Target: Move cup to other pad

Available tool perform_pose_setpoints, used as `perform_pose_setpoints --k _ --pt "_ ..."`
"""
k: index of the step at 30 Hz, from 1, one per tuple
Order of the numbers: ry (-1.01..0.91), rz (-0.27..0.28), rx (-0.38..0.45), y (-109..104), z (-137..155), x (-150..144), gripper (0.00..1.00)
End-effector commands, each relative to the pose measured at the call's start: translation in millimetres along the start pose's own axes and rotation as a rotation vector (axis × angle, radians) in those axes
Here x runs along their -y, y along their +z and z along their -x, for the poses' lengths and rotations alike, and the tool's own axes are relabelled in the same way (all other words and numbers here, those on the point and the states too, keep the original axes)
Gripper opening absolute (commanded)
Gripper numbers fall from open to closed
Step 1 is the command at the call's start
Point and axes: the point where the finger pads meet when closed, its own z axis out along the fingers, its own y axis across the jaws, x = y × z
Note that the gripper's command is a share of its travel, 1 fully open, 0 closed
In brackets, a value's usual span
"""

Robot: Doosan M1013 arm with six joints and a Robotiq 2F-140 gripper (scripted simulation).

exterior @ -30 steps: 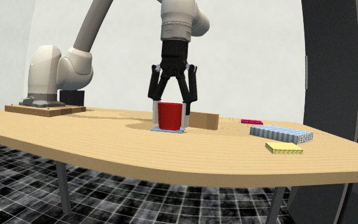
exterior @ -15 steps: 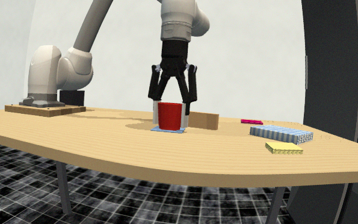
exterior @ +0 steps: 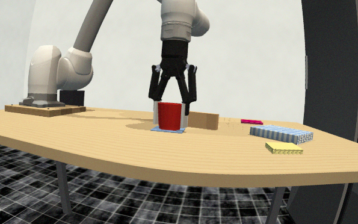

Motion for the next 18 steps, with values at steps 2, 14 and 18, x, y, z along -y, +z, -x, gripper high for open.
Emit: perform_pose_setpoints --k 2,14,18 --pt "0.000 0.000 0.000 -0.1 0.0 0.0 0.54" --pt "0.000 0.000 0.000 -0.1 0.0 0.0 0.53" --pt "0.000 0.000 0.000 -0.1 0.0 0.0 0.53"
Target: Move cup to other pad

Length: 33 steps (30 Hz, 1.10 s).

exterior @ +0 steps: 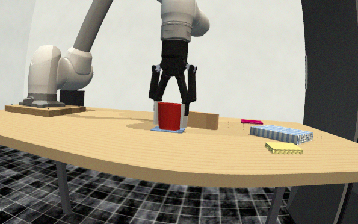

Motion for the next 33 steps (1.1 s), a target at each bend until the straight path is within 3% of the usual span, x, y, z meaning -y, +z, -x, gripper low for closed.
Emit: perform_pose_setpoints --k 1,33 --pt "0.000 0.000 0.000 -0.1 0.0 0.0 0.52" --pt "0.000 0.000 0.000 -0.1 0.0 0.0 0.49"
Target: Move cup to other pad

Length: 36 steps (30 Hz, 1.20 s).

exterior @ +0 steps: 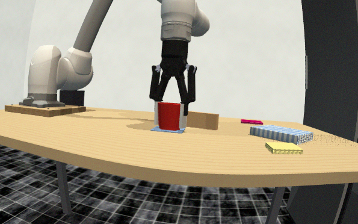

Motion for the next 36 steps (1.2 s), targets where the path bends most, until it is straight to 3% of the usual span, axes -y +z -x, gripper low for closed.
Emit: perform_pose_setpoints --k 1,26,36 --pt "0.000 0.000 0.000 -0.1 0.0 0.0 0.49" --pt "0.000 0.000 0.000 -0.9 0.0 0.0 0.49" --pt "0.000 0.000 0.000 -15.5 0.0 0.0 0.49"
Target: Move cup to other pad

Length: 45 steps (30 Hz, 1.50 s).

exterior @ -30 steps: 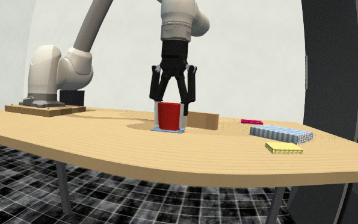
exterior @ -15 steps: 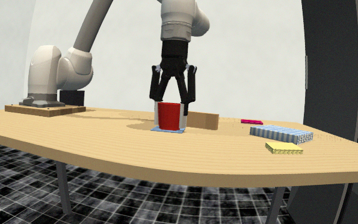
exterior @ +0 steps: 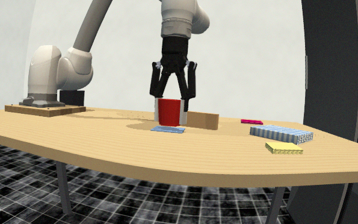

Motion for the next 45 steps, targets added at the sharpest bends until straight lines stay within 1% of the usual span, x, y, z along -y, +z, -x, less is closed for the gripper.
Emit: perform_pose_setpoints --k 1,4,6,15,21,29,45 --pt "0.000 0.000 0.000 -7.3 0.0 0.0 0.49" --pt "0.000 0.000 0.000 -15.7 0.0 0.0 0.49" --pt "0.000 0.000 0.000 -15.7 0.0 0.0 0.49" --pt "0.000 0.000 0.000 -42.4 0.0 0.0 0.49" --pt "0.000 0.000 0.000 -55.0 0.0 0.0 0.49" --pt "0.000 0.000 0.000 -59.8 0.0 0.0 0.49" --pt "0.000 0.000 0.000 -60.0 -1.5 0.0 0.49"
